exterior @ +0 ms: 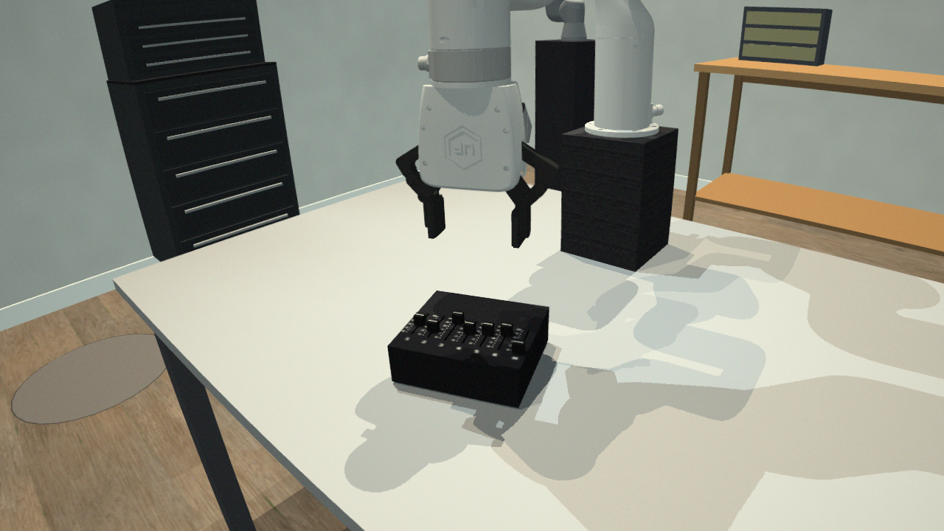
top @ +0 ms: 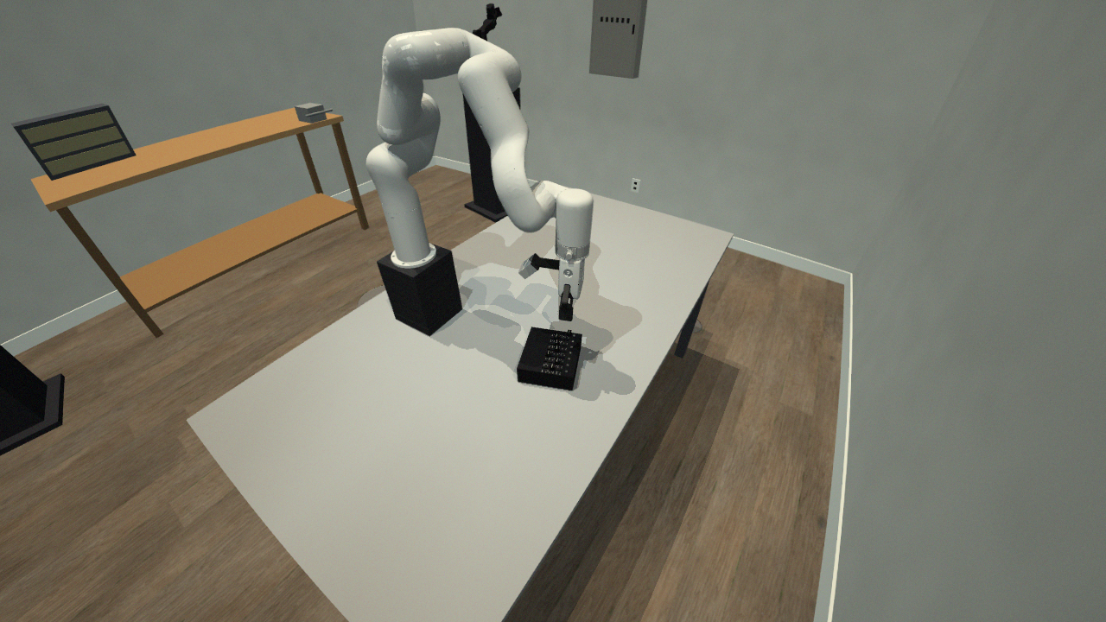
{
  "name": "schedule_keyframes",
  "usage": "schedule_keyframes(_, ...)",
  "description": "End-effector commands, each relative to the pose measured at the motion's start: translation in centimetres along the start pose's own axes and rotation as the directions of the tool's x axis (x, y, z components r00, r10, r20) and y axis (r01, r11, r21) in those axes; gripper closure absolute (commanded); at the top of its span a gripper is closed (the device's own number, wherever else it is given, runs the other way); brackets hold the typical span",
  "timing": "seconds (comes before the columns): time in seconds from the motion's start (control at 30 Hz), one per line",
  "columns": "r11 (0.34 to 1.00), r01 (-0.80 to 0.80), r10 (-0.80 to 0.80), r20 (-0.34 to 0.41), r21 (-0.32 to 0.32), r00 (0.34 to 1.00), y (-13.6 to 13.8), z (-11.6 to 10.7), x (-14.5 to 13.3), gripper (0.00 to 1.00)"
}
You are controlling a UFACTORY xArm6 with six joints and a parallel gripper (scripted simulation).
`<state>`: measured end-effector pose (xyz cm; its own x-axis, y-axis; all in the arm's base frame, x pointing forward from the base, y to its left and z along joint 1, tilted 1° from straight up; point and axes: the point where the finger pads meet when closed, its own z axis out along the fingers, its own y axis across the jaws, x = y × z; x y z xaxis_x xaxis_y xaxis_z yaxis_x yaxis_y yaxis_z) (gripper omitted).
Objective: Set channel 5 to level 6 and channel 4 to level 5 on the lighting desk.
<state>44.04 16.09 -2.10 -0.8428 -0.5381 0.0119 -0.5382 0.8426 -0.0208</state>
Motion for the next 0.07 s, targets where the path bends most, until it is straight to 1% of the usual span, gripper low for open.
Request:
schedule_keyframes(0.0,1.0,0.0,0.0,0.004,0.001,1.0,-0.03,-0.15,-0.16,0.0)
schedule_keyframes(0.03,1.0,0.0,0.0,0.004,0.001,1.0,-0.03,-0.15,-0.16,0.0)
